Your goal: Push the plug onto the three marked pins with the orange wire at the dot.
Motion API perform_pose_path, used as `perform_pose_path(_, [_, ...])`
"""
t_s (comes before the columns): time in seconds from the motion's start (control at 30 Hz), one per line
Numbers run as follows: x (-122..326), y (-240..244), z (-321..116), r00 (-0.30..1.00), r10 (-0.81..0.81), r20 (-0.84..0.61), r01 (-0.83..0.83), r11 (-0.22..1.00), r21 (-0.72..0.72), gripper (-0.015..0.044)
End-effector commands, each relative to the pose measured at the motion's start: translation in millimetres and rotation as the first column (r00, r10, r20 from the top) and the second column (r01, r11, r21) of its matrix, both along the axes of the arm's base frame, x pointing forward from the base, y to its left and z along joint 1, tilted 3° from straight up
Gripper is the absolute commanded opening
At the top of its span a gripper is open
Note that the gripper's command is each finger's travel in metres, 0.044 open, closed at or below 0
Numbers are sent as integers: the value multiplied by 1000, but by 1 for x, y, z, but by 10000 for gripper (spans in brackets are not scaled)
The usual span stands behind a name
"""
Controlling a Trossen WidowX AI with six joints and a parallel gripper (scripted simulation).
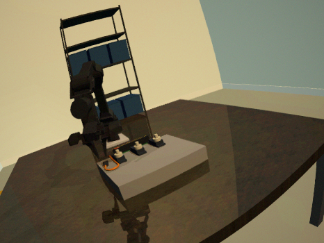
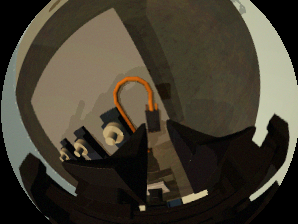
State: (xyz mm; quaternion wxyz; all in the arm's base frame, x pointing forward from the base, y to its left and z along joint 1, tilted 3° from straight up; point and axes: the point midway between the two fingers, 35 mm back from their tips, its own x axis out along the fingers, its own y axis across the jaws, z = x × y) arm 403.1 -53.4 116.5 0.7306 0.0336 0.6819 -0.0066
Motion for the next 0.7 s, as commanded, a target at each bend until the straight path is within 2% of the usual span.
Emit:
perform_pose_path(0.0, [-1, 2, -14, 1000, 3, -13, -3, 1000, 8, 115])
perform_pose_path(0.53, [0, 2, -29, 1000, 3, -13, -3, 1000, 8, 115])
perform_pose_path(0.63, [0, 2, -29, 1000, 3, -13, -3, 1000, 8, 36])
perform_pose_path(0.67, [0, 2, -29, 1000, 3, -13, -3, 1000, 8, 30])
